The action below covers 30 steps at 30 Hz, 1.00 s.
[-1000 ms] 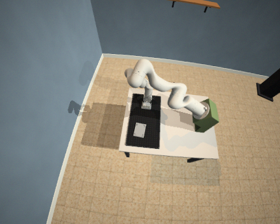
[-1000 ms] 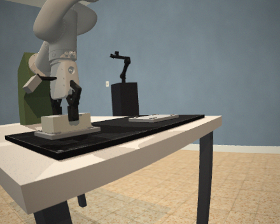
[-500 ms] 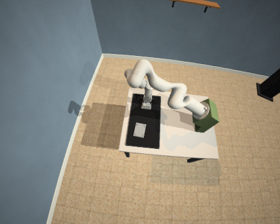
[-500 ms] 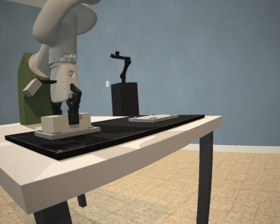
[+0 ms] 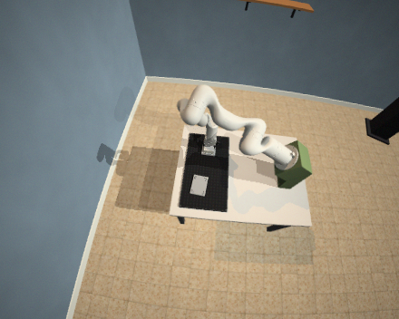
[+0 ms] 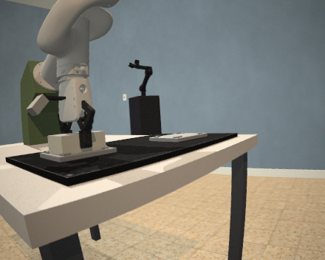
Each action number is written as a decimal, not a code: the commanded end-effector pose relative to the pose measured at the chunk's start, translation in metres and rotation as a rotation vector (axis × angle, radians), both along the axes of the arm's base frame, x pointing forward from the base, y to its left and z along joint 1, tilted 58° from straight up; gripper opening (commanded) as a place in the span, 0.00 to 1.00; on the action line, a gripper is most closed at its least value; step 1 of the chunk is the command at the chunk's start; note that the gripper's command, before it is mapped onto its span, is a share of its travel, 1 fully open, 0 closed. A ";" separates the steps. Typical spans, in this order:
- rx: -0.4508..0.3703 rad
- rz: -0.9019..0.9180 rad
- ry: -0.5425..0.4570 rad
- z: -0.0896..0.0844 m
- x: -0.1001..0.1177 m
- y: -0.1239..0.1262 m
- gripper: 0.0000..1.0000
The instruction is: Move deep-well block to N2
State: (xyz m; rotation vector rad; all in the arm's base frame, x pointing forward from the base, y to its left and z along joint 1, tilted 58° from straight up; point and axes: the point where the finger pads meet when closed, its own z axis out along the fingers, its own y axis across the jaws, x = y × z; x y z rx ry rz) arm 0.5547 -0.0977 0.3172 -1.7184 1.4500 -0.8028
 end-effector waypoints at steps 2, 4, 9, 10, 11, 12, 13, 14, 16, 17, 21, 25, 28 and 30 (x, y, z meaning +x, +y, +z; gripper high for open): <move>0.000 0.000 -0.001 0.000 0.000 0.000 1.00; 0.000 0.000 -0.001 0.000 0.000 0.000 1.00; 0.000 0.000 -0.001 0.000 0.000 0.000 1.00; 0.000 0.000 -0.001 0.000 0.000 0.000 1.00; 0.000 0.000 -0.001 0.000 0.000 0.000 1.00; 0.000 0.000 -0.001 0.000 0.000 0.000 1.00; 0.000 0.000 -0.001 0.000 0.000 0.000 1.00; 0.000 0.000 -0.001 0.000 0.000 0.000 0.00; 0.000 0.000 -0.001 0.000 0.000 0.000 0.00; 0.000 0.000 -0.001 0.000 0.000 0.000 0.00; 0.000 0.000 -0.001 0.000 0.000 0.000 0.00; 0.000 0.000 -0.001 0.000 0.000 0.000 0.00; 0.000 0.000 -0.001 0.000 0.000 0.000 0.00; 0.000 0.000 -0.001 0.000 0.000 0.000 0.00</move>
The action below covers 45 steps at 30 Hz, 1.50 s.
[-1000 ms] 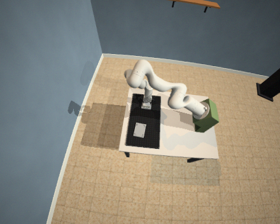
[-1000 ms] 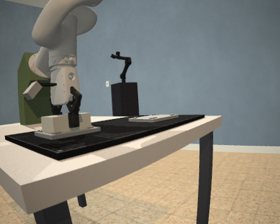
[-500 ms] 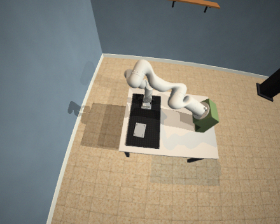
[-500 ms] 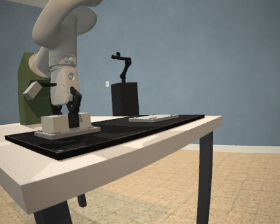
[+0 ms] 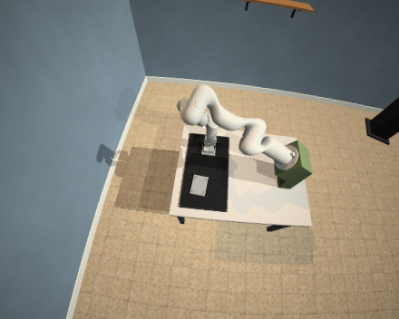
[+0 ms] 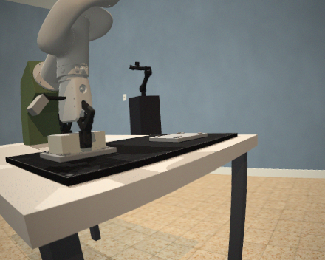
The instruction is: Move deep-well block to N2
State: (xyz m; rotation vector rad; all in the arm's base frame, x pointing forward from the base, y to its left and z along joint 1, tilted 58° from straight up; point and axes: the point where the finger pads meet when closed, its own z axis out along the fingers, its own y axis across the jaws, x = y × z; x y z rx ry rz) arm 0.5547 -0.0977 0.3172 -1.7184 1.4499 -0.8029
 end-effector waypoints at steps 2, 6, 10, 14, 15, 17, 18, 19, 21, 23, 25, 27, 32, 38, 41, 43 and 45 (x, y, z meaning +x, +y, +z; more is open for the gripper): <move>0.000 0.000 -0.001 0.000 0.000 0.000 0.00; 0.000 0.000 -0.001 0.000 0.000 0.000 0.00; 0.000 0.000 -0.001 0.000 0.000 0.000 0.00; 0.000 0.000 -0.001 0.000 0.000 0.000 0.00; 0.000 0.000 -0.001 0.000 0.000 0.000 0.00; 0.000 0.000 -0.001 0.000 0.000 0.000 0.00; 0.000 0.000 -0.001 0.000 0.000 0.000 0.00; 0.000 0.000 -0.001 0.000 0.000 0.000 0.00; 0.000 0.000 -0.001 0.000 0.000 0.000 0.00; 0.000 0.000 -0.001 0.000 0.000 0.000 0.00; 0.000 0.000 -0.001 0.000 0.000 0.000 0.00; 0.000 0.000 -0.001 0.000 0.000 0.000 0.00; 0.000 0.000 -0.001 0.000 0.000 0.000 0.00; 0.000 0.000 -0.001 0.001 -0.001 0.000 0.00; 0.000 0.000 -0.001 0.002 -0.002 -0.001 0.00; 0.000 0.000 -0.001 0.003 -0.003 -0.001 0.00; 0.000 0.000 -0.001 0.003 -0.004 -0.001 0.00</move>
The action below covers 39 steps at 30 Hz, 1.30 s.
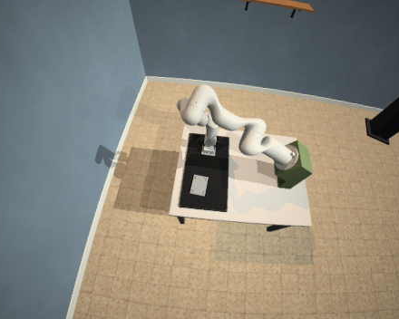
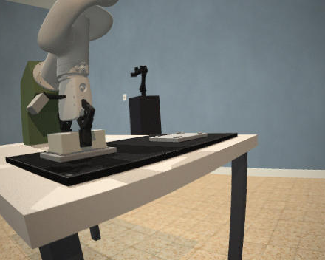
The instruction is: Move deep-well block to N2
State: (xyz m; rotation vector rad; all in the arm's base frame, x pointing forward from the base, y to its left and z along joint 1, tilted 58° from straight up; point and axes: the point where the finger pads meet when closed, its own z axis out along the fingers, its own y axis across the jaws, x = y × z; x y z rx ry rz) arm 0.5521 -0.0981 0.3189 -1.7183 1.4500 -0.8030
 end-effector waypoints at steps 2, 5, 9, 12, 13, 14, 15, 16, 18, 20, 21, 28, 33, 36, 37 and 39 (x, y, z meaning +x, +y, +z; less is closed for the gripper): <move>0.000 0.000 -0.001 0.002 -0.003 -0.001 0.00; 0.000 0.000 -0.001 0.003 -0.005 -0.001 0.00; 0.000 0.000 -0.001 0.005 -0.007 -0.001 0.00; 0.000 0.000 -0.001 0.005 -0.007 -0.001 0.00; 0.000 0.000 -0.001 0.006 -0.008 -0.002 0.00; 0.000 0.000 -0.001 0.006 -0.009 -0.002 0.00; 0.000 0.000 -0.001 0.006 -0.009 -0.002 0.00; 0.000 0.000 -0.001 0.007 -0.010 -0.002 0.00; 0.000 0.000 -0.001 0.007 -0.011 -0.002 0.00; 0.000 0.000 -0.001 0.008 -0.012 -0.002 0.00; 0.000 0.000 -0.001 0.008 -0.012 -0.002 0.00; 0.000 0.000 -0.001 0.009 -0.014 -0.003 0.00; 0.000 0.000 -0.001 0.009 -0.014 -0.003 0.00; 0.000 0.000 -0.001 0.012 -0.018 -0.003 0.00; 0.000 0.000 -0.001 0.013 -0.020 -0.003 0.00; 0.000 0.000 -0.001 0.015 -0.022 -0.004 0.00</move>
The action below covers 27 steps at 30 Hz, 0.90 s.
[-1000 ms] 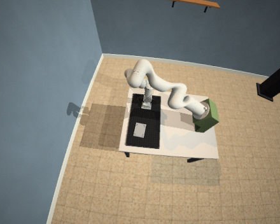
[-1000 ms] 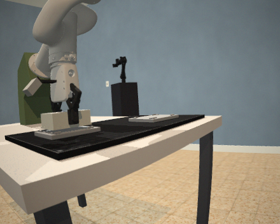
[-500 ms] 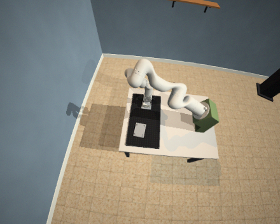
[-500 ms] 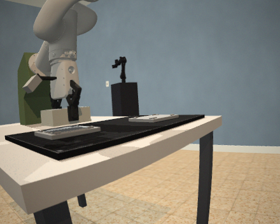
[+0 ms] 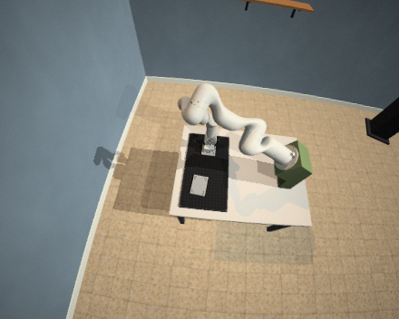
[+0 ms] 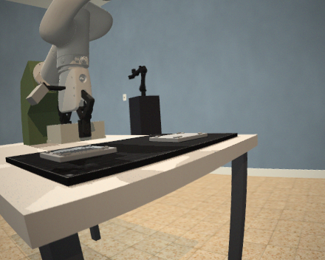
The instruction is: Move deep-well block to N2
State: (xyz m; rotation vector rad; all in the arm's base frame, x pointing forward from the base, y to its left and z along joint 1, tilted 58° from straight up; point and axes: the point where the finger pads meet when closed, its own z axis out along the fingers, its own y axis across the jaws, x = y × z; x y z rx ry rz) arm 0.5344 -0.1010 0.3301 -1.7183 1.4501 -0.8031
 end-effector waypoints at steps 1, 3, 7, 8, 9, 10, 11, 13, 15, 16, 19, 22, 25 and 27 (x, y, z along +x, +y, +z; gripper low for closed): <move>0.000 0.000 -0.001 0.004 -0.006 -0.001 0.00; 0.000 0.000 -0.001 0.006 -0.009 -0.002 0.00; 0.000 0.000 -0.001 0.008 -0.012 -0.002 0.00; 0.000 0.000 -0.001 0.009 -0.013 -0.002 0.00; 0.000 0.000 -0.001 0.010 -0.014 -0.003 0.00; 0.000 0.000 -0.001 0.011 -0.016 -0.003 0.00; 0.000 0.000 -0.001 0.012 -0.017 -0.003 0.00; 0.000 0.000 -0.001 0.013 -0.020 -0.004 0.00; 0.000 0.000 -0.001 0.015 -0.023 -0.004 0.00; 0.000 0.000 -0.001 0.016 -0.024 -0.004 0.00; 0.000 0.000 -0.001 0.019 -0.028 -0.005 0.00; 0.000 0.000 -0.001 0.020 -0.031 -0.005 0.00; 0.000 0.000 -0.001 0.022 -0.034 -0.006 0.00; 0.000 0.000 -0.001 0.024 -0.037 -0.006 0.00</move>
